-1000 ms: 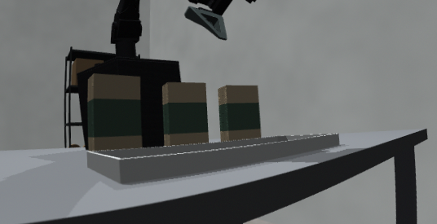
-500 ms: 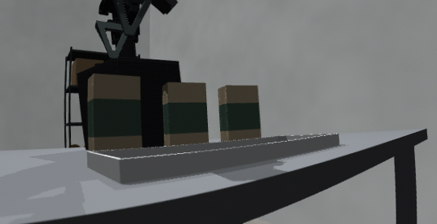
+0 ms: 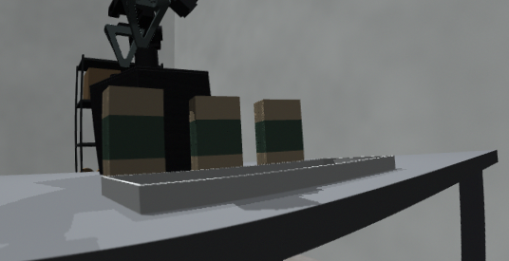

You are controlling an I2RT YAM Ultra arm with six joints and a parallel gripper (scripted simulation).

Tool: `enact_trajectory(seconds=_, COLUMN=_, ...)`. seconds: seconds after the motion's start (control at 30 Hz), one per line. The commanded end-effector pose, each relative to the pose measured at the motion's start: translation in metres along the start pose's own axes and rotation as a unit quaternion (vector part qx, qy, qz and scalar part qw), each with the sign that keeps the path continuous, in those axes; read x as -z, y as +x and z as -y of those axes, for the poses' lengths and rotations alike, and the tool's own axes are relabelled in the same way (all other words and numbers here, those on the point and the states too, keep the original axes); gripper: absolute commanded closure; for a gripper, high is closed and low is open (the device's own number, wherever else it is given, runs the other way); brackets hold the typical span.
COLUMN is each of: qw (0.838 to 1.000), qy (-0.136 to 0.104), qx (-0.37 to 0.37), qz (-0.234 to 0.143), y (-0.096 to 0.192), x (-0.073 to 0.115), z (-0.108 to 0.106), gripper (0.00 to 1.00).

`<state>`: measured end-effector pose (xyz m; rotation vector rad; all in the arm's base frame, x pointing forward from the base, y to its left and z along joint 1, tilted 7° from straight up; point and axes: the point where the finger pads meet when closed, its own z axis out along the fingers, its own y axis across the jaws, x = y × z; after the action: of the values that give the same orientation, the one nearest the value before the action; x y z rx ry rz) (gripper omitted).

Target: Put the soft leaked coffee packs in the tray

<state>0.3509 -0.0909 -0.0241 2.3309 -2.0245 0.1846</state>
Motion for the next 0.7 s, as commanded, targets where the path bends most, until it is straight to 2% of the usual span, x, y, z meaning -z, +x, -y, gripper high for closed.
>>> enact_trajectory(seconds=0.0, qw=1.000, qy=0.015, qx=0.001, qz=0.000, y=0.0029, x=0.0160, z=0.0076, gripper=0.00)
enact_trajectory(seconds=0.23, qw=1.000, qy=0.015, qx=0.001, qz=0.000, y=0.0029, x=0.0160, z=0.0076, gripper=0.00)
enact_trajectory(seconds=0.27, qw=1.000, qy=0.015, qx=0.001, qz=0.000, y=0.0029, x=0.0160, z=0.0076, gripper=0.21)
enact_trajectory(seconds=0.67, qw=1.000, qy=0.015, qx=0.001, qz=0.000, y=0.0029, x=0.0160, z=0.0076, gripper=0.21)
